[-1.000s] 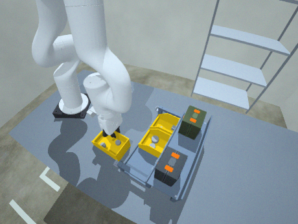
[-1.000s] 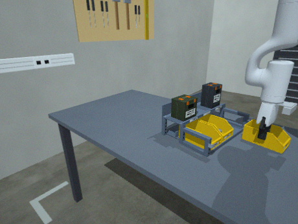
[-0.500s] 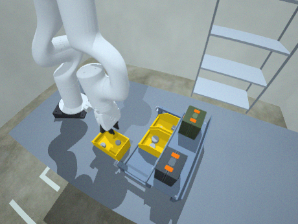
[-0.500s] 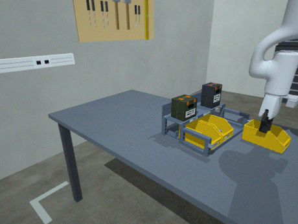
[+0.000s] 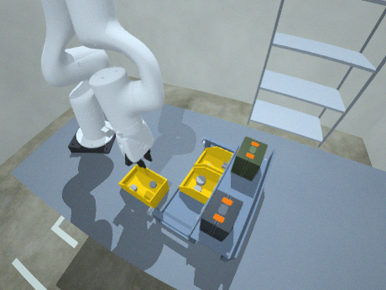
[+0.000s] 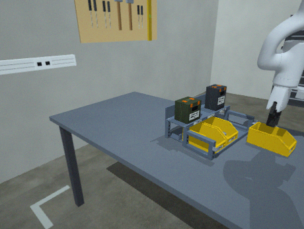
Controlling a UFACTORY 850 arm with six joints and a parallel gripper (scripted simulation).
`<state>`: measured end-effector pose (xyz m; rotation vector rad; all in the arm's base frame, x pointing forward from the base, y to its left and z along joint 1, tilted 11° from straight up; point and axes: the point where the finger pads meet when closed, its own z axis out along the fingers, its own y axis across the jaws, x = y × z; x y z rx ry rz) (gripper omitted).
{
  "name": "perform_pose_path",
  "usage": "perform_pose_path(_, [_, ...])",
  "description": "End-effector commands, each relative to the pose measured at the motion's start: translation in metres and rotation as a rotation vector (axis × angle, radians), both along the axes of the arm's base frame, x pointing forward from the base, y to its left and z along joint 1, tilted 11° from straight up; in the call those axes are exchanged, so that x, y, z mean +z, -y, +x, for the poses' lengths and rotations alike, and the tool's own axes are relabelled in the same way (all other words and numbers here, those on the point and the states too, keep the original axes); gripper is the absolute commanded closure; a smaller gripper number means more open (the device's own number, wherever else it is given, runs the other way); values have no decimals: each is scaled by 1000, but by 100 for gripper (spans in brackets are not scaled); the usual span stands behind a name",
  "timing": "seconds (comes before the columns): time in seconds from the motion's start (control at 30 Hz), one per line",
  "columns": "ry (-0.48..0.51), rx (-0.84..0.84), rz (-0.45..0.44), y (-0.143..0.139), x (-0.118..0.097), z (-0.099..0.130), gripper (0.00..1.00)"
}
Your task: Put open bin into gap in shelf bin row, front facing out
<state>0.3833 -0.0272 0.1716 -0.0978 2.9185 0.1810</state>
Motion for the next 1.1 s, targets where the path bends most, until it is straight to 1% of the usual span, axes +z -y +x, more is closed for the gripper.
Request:
perform_pose_path(0.0, [-52, -3, -24, 1, 19, -3, 71])
perform_pose_path(0.27, [-52, -3, -24, 1, 19, -3, 71])
perform_pose_path(0.3, [-37, 0, -13, 2, 21, -3, 71])
perform_pose_path(0.43, [-52, -3, -24, 2, 33, -5, 71])
perform_pose_path(0.83, [-52, -3, -24, 2, 33, -5, 71])
perform_pose_path(1.0, [-52, -3, -24, 1, 24, -3, 71])
perform_pose_path(1.07, [-52, -3, -24, 1, 24, -3, 71])
